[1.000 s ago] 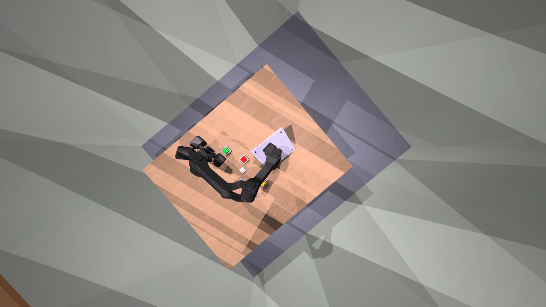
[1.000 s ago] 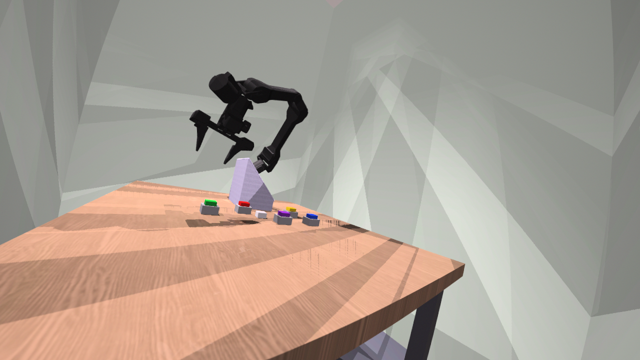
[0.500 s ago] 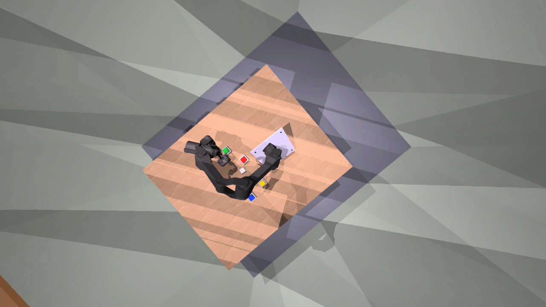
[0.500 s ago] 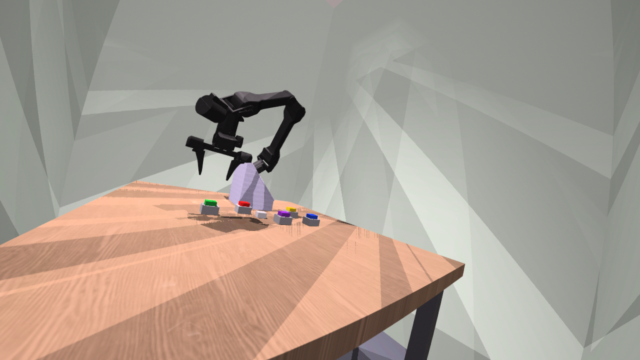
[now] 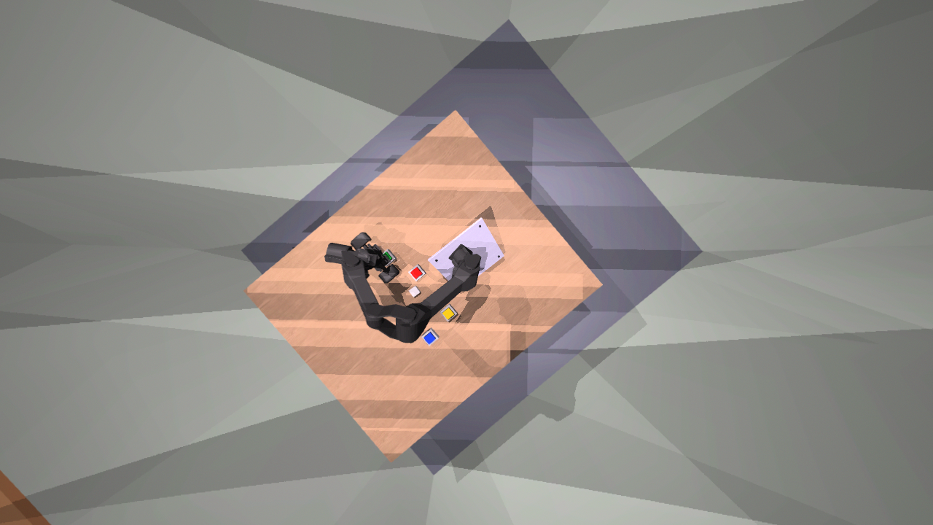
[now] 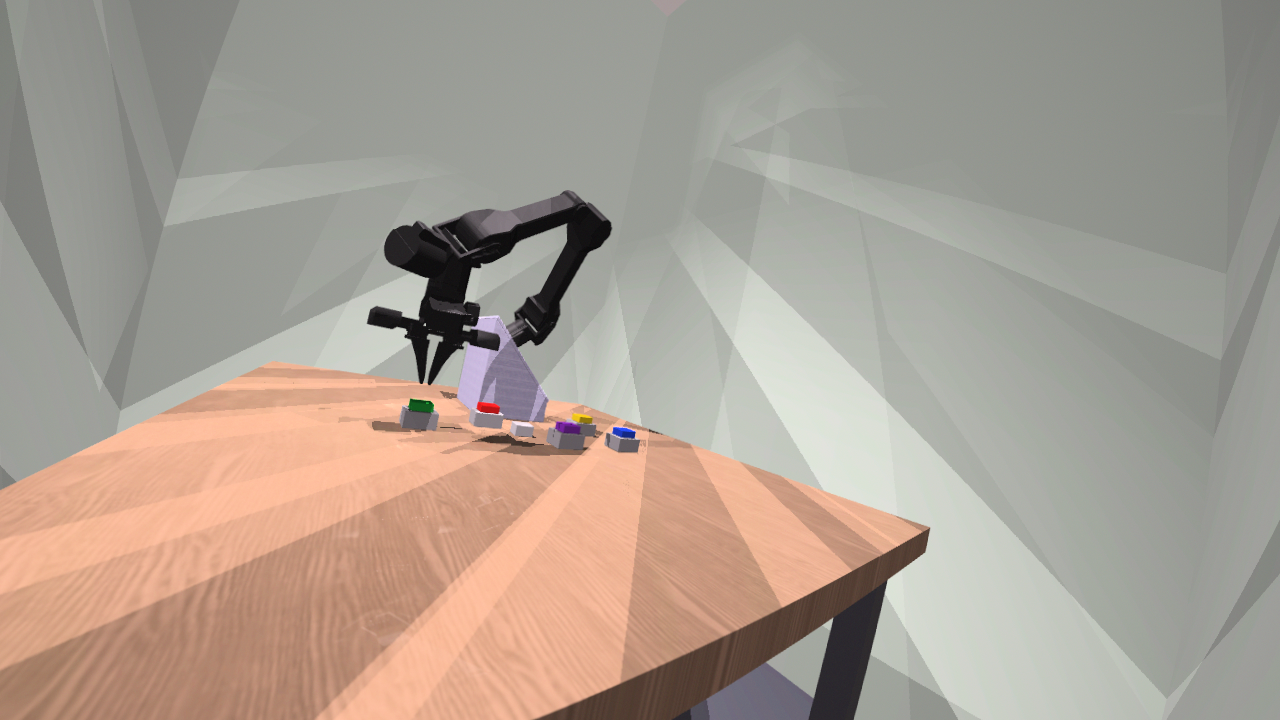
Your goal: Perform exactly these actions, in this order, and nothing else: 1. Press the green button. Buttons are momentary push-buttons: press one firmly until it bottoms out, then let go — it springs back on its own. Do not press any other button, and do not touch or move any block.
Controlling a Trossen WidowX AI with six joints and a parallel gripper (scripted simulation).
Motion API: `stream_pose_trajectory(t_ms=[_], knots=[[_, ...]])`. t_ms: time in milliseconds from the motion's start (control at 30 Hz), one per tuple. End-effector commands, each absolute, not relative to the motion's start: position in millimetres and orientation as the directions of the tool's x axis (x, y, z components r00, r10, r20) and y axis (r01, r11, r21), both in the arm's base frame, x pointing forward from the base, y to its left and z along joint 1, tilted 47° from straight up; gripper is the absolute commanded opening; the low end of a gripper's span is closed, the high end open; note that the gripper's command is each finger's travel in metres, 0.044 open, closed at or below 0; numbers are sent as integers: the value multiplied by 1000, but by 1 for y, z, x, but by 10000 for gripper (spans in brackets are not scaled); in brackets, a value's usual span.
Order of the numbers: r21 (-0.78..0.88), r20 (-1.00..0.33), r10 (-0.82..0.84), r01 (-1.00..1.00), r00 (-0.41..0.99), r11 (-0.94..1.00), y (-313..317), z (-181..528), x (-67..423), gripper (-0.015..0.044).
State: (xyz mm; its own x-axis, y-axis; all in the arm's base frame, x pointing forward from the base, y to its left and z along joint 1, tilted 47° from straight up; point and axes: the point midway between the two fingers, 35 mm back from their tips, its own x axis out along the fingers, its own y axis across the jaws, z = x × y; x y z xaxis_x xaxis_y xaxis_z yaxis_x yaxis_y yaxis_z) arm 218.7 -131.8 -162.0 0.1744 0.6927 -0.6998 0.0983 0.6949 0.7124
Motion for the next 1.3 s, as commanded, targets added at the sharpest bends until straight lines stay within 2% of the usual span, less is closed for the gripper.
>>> stream_pose_trajectory(t_ms=[0,1267], knots=[[716,-697,696,105,175,691,-130,-163,218,20],[717,-695,697,104,176,689,-107,-185,224,20]])
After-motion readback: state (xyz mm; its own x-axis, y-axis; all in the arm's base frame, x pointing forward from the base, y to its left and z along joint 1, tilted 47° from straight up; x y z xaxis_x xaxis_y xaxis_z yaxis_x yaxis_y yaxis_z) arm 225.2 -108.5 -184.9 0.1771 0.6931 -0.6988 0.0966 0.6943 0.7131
